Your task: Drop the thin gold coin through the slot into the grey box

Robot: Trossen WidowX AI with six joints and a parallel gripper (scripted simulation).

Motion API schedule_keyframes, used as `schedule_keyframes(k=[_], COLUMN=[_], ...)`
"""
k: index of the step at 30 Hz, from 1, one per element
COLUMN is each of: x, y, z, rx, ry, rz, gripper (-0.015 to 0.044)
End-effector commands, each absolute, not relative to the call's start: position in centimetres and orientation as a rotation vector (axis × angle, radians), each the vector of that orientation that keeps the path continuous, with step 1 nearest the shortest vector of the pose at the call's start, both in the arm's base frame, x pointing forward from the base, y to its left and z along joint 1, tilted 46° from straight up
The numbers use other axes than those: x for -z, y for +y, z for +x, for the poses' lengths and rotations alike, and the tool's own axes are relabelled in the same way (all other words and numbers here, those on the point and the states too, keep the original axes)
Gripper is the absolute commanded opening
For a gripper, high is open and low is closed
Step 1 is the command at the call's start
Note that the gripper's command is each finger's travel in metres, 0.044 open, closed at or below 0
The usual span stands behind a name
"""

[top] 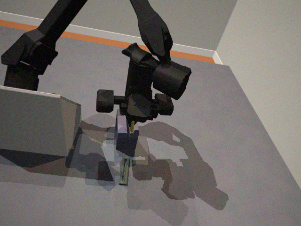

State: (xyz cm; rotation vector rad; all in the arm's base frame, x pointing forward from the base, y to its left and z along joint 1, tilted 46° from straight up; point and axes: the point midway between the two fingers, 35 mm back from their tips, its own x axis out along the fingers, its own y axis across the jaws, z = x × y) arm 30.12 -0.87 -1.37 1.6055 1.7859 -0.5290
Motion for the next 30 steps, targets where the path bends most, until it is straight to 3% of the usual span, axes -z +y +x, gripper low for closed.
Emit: schedule_keyframes(k=[1, 30], x=[0.5, -1.7], y=[-0.1, 2.4], z=[29.9, 29.0], rx=[0.525, 0.522], ry=[1.782, 1.792], rz=[1.613, 1.609], gripper=[0.0000, 0.0000])
